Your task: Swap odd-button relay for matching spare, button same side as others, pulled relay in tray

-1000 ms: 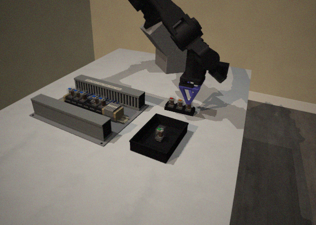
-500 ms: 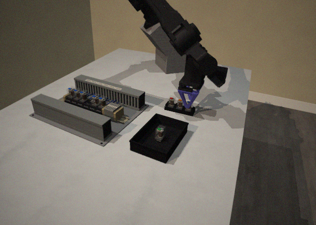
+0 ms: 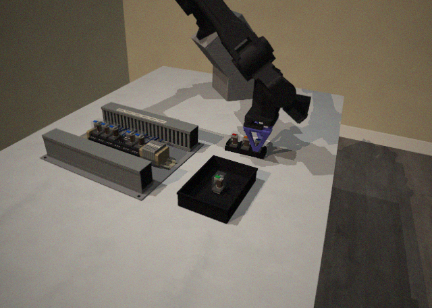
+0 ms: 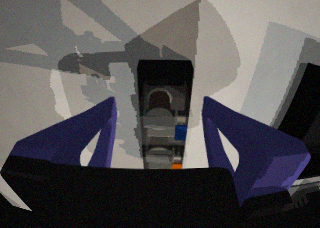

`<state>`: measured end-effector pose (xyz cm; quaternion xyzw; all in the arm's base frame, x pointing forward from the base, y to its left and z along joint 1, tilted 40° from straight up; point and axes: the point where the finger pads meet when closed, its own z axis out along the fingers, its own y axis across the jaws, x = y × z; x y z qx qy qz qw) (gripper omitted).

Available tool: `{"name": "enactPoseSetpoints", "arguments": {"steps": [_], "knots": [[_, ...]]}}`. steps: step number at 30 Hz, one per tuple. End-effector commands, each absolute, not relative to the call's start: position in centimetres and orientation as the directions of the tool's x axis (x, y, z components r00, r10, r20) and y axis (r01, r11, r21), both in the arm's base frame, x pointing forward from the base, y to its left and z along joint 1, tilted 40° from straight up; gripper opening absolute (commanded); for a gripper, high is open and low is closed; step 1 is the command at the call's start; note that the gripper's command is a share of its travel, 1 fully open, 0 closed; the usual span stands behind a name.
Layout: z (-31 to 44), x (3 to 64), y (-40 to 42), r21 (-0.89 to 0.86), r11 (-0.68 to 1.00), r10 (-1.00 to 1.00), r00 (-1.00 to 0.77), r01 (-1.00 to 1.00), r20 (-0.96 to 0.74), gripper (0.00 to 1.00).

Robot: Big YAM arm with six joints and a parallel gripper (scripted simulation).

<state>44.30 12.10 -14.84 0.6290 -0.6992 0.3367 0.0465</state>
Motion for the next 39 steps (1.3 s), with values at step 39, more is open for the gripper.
{"name": "enactPoseSetpoints", "arguments": {"steps": [39], "knots": [[-14.1,45.9,13.8,-0.453,-0.024,-0.866,-0.208,-0.891,0.454,0.59]]}}
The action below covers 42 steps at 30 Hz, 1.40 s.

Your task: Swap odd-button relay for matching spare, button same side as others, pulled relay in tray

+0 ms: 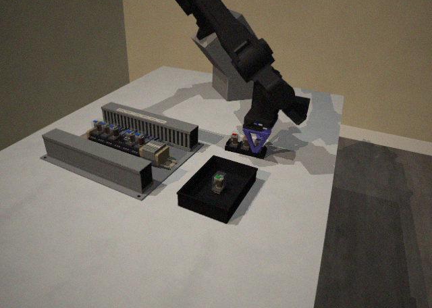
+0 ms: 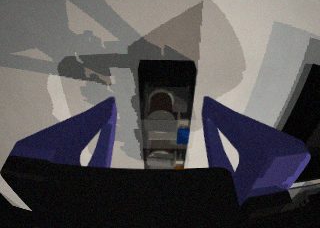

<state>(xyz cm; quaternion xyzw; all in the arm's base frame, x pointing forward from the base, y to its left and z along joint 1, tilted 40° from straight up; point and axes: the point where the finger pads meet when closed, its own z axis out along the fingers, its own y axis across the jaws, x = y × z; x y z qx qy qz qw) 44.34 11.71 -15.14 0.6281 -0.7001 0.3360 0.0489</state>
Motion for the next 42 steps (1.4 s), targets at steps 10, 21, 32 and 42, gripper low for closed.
{"name": "enactPoseSetpoints", "arguments": {"steps": [10,21,32,42], "knots": [[-14.04,46.04,13.85,-0.454,-0.023,-0.866,-0.209,-0.891,0.454,0.59],[-13.75,46.12,13.96,-0.444,-0.026,-0.864,-0.203,-0.896,0.461,0.59],[-13.7,46.04,13.95,-0.44,-0.027,-0.863,-0.202,-0.897,0.464,0.59],[-13.69,46.03,13.94,-0.44,-0.027,-0.862,-0.201,-0.898,0.464,0.59]]}}
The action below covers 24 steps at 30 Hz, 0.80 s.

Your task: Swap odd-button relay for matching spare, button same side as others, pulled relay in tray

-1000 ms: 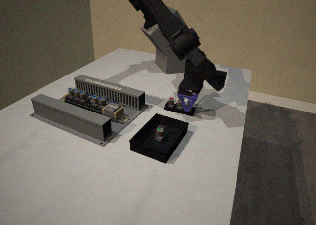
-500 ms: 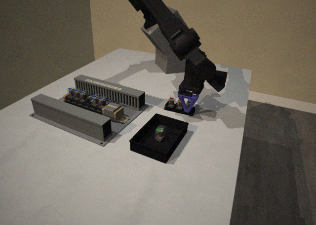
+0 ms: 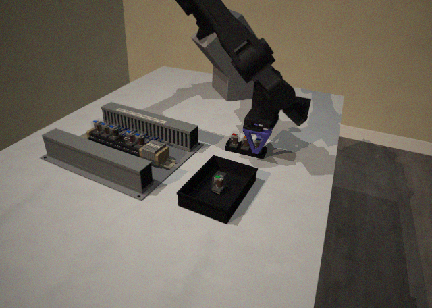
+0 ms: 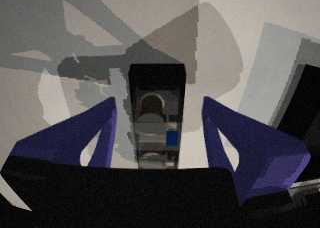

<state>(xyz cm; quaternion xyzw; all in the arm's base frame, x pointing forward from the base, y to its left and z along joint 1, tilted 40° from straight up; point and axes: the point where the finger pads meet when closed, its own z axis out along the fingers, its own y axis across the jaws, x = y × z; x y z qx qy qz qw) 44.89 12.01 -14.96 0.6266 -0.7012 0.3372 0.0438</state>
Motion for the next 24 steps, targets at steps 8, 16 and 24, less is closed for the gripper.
{"name": "enactPoseSetpoints", "arguments": {"steps": [8,16,24], "knots": [[-13.69,46.03,13.94,-0.44,-0.027,-0.862,-0.201,-0.898,0.464,0.59],[-13.64,46.01,13.94,-0.44,-0.027,-0.863,-0.202,-0.897,0.464,0.59],[-13.47,45.64,13.83,-0.44,-0.028,-0.863,-0.201,-0.898,0.464,0.59]]}}
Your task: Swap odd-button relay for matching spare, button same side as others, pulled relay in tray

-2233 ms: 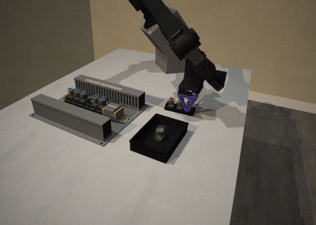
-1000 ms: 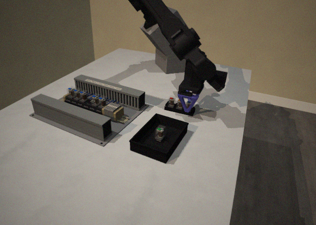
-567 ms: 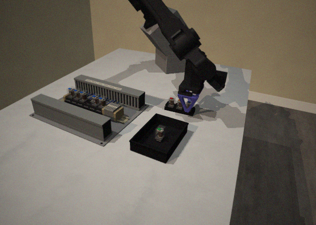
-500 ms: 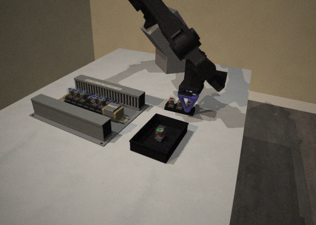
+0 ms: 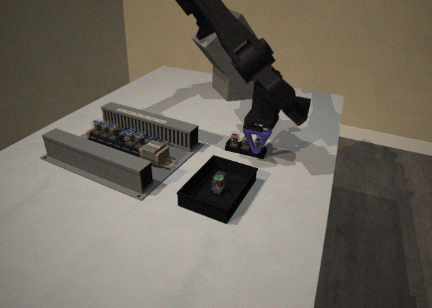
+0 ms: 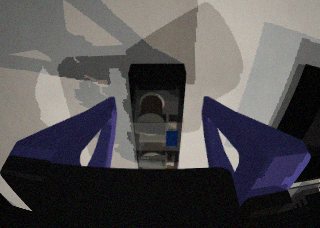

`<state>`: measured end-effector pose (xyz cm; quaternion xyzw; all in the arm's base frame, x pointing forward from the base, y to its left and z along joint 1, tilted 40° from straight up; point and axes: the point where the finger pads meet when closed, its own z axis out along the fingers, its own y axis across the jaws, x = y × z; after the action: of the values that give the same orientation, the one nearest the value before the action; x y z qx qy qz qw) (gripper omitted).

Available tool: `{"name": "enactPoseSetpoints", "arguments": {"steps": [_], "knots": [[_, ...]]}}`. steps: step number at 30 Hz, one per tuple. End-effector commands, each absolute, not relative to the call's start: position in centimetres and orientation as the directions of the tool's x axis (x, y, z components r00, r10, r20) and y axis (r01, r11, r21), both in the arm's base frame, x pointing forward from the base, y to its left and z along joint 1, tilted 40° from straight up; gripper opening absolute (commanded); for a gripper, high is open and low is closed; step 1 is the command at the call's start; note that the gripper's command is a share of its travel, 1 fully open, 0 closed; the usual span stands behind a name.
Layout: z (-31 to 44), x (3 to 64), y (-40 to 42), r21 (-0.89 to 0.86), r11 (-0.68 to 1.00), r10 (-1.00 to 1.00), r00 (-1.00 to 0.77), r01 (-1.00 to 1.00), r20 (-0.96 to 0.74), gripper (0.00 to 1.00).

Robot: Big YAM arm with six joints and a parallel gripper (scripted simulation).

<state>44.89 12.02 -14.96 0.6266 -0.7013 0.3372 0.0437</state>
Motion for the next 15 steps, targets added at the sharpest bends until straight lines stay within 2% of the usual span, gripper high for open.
{"name": "enactPoseSetpoints", "arguments": {"steps": [1,15], "knots": [[-13.47,45.64,13.83,-0.44,-0.028,-0.863,-0.201,-0.898,0.464,0.59],[-13.48,45.41,13.74,-0.437,-0.029,-0.862,-0.199,-0.899,0.466,0.59]]}}
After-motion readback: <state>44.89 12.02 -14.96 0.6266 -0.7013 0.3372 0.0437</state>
